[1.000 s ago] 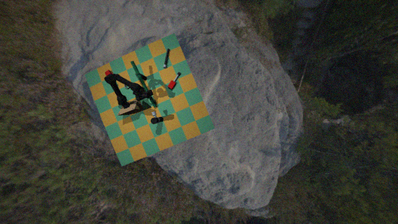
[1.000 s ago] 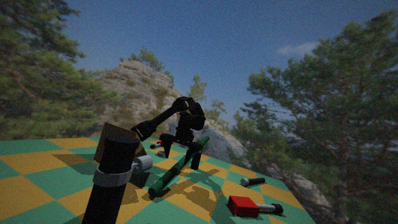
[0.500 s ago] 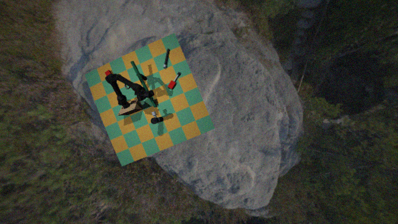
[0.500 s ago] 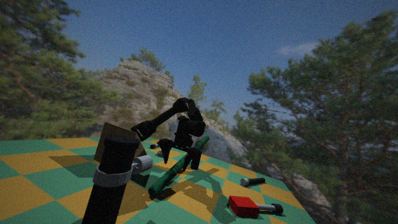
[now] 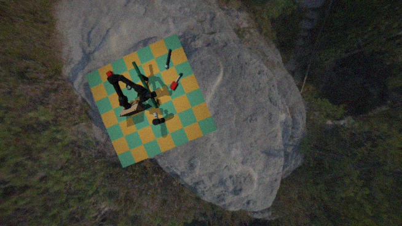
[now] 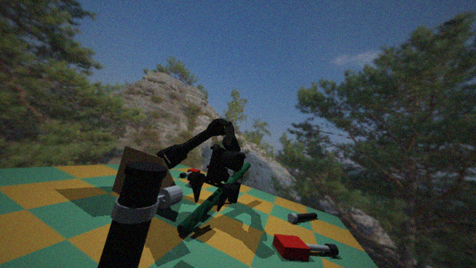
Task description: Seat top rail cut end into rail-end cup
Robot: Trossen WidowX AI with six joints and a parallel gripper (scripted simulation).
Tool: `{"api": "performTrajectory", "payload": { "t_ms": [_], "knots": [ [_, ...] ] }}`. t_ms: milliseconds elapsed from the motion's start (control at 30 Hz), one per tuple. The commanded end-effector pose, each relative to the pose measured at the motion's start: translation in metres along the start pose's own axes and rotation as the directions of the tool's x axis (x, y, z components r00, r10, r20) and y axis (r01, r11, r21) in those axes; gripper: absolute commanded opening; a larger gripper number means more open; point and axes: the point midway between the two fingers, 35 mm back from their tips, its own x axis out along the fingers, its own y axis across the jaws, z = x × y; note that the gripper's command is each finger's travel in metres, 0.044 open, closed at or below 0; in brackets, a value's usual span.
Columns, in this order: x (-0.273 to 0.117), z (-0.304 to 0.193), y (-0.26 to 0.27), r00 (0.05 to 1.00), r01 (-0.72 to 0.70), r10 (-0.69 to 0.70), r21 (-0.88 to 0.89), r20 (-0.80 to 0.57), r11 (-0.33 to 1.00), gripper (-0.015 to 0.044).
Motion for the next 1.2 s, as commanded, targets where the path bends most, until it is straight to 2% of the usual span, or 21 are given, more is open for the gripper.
{"api": "performTrajectory", "payload": {
  "t_ms": [0, 133, 400, 900, 1067, 1167],
  "knots": [
    [0.0078, 0.0013, 0.0019, 1.000, -0.004, 0.004, 0.007, 0.007, 1.000, 0.0440],
    [0.0116, 0.0016, 0.0024, 1.000, -0.004, 0.004, 0.007, 0.008, 1.000, 0.0440],
    [0.0116, 0.0016, 0.0024, 1.000, -0.004, 0.004, 0.007, 0.008, 1.000, 0.0230],
    [0.0116, 0.0016, 0.0024, 1.000, -0.004, 0.004, 0.007, 0.008, 1.000, 0.0130],
    [0.0064, 0.0008, 0.0013, 1.000, -0.004, 0.004, 0.007, 0.008, 1.000, 0.0000],
    [0.0032, -0.0011, 0.0004, 1.000, -0.003, 0.003, 0.005, -0.004, 1.000, 0.0000]
  ]
}}
